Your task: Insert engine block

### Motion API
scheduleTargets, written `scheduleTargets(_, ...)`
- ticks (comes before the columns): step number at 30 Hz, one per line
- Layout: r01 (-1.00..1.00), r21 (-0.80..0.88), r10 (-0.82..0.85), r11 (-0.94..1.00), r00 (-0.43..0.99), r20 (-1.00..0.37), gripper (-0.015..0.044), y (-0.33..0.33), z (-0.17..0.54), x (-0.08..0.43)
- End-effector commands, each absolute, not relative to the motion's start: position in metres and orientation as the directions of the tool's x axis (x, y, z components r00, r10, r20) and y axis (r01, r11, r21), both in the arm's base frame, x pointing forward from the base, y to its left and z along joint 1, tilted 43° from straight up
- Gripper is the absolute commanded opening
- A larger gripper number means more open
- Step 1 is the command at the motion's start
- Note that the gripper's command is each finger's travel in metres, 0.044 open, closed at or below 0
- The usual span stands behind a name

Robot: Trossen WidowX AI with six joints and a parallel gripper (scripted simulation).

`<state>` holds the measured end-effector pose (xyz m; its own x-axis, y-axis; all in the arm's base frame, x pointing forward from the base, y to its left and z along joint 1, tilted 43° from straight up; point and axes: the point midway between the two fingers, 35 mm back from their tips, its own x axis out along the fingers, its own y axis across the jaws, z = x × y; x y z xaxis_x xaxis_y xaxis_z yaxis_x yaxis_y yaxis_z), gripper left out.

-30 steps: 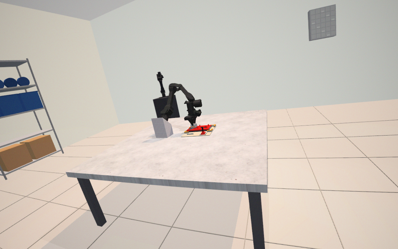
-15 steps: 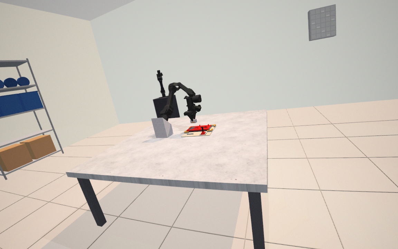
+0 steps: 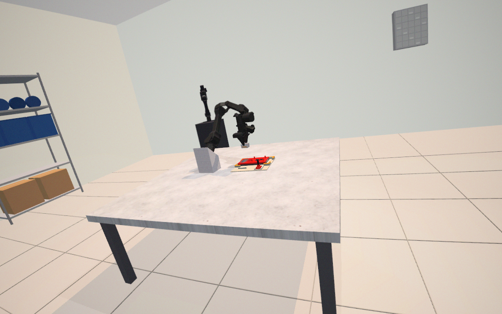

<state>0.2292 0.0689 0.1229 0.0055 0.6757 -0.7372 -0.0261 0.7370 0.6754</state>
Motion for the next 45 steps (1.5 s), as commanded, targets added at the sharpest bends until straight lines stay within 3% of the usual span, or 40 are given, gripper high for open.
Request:
scheduleTargets(1,-0.033,0.673,0.674,0.739,0.006,-0.739,0.0,0.061,0.133,0.228)
scheduleTargets(11,-0.035,0.679,0.679,0.734,0.006,-0.734,0.0,0.049,0.148,0.225)
scheduleTargets(45,-0.134,0.67,0.677,0.73,0.012,-0.736,0.0,0.097,0.09,0.298)
